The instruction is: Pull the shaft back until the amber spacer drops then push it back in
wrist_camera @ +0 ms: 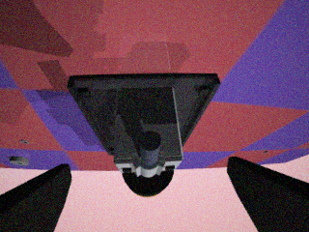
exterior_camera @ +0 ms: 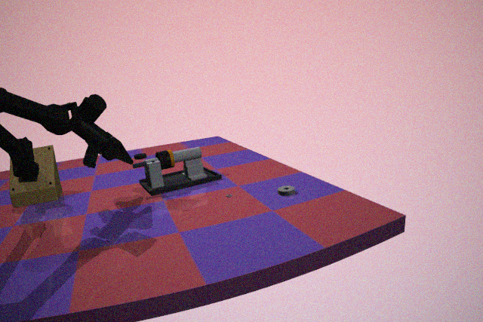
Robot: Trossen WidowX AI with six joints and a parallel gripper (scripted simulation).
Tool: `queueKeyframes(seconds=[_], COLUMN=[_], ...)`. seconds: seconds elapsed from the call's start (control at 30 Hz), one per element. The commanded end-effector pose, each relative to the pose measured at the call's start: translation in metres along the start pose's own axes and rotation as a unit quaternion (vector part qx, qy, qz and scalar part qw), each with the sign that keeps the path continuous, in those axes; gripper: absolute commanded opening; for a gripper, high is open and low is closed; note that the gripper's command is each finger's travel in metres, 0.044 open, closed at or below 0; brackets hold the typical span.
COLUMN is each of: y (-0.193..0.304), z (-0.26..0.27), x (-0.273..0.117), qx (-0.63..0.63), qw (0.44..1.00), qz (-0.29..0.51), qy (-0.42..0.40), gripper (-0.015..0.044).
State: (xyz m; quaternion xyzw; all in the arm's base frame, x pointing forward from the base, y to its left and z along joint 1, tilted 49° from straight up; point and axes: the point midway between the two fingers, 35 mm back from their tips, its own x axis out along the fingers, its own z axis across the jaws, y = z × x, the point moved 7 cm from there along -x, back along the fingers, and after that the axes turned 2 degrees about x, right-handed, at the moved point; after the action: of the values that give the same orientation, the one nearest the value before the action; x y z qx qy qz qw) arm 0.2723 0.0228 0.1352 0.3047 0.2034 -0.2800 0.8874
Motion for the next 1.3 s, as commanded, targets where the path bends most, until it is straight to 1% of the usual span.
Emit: queueKeyframes(seconds=[0.0, 0.33, 1.1, 1.27], y=[-0.002, -0.002, -0.004, -0.004], z=[-0.001, -0.001, -0.001, -0.001], x=[0.0, 0.002, 0.039, 0.042], qx=[-0.003, -0.003, -0.003, -0.004], qw=[1.0, 1.0, 1.0, 1.0], qz=[-0.003, -0.003, -0.003, -0.003], qy=[0.0, 0.0, -0.001, -0.001], gripper=[0.044, 0.044, 0.044, 0.044])
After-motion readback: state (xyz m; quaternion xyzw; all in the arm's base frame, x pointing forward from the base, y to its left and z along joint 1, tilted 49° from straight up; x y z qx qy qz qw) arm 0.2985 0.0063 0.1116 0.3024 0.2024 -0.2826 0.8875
